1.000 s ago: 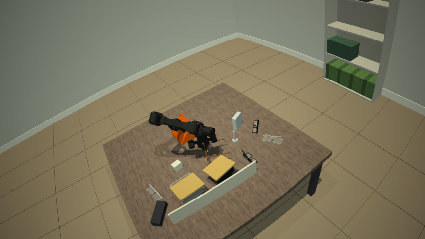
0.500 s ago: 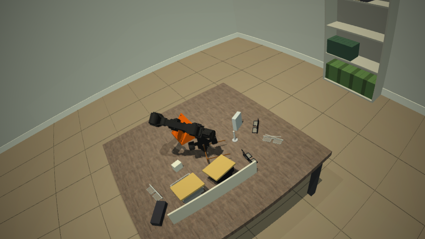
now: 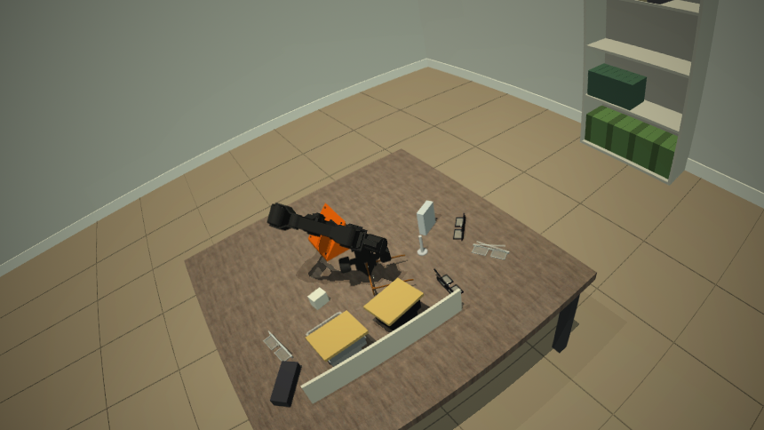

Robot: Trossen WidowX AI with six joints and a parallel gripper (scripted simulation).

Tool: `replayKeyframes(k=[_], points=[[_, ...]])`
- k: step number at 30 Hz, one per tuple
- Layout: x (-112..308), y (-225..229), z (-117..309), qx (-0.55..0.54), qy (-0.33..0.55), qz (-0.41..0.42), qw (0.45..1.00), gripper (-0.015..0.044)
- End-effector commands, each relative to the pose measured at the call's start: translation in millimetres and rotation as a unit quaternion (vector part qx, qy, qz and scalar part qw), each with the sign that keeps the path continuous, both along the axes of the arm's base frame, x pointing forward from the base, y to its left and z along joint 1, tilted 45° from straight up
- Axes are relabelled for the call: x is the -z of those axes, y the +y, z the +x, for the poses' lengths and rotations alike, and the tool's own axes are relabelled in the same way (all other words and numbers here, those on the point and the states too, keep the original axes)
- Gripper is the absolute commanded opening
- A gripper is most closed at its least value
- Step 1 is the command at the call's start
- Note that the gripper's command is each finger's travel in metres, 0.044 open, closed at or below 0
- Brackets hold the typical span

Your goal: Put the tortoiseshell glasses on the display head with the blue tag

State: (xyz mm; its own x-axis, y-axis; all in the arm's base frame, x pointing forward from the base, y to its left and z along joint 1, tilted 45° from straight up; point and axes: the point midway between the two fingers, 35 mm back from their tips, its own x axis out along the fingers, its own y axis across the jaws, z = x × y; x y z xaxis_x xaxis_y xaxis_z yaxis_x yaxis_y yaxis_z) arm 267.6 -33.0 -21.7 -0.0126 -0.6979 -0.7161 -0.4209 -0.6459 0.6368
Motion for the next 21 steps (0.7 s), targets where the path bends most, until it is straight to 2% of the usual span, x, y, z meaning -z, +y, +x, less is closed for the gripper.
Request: replayKeyframes(k=[1, 6, 10, 21], points=[[4.1, -4.3, -3.9, 0.0, 0.006, -0.003, 1.0, 0.0], [4.2, -4.4, -4.0, 0.0, 0.006, -0.003, 1.0, 0.0], [2.3, -2.8, -1.4, 0.001, 0.001, -0.001, 1.0, 0.0105], [2.4, -1.7, -1.1, 0.001, 0.002, -0.001, 1.0, 0.0107]])
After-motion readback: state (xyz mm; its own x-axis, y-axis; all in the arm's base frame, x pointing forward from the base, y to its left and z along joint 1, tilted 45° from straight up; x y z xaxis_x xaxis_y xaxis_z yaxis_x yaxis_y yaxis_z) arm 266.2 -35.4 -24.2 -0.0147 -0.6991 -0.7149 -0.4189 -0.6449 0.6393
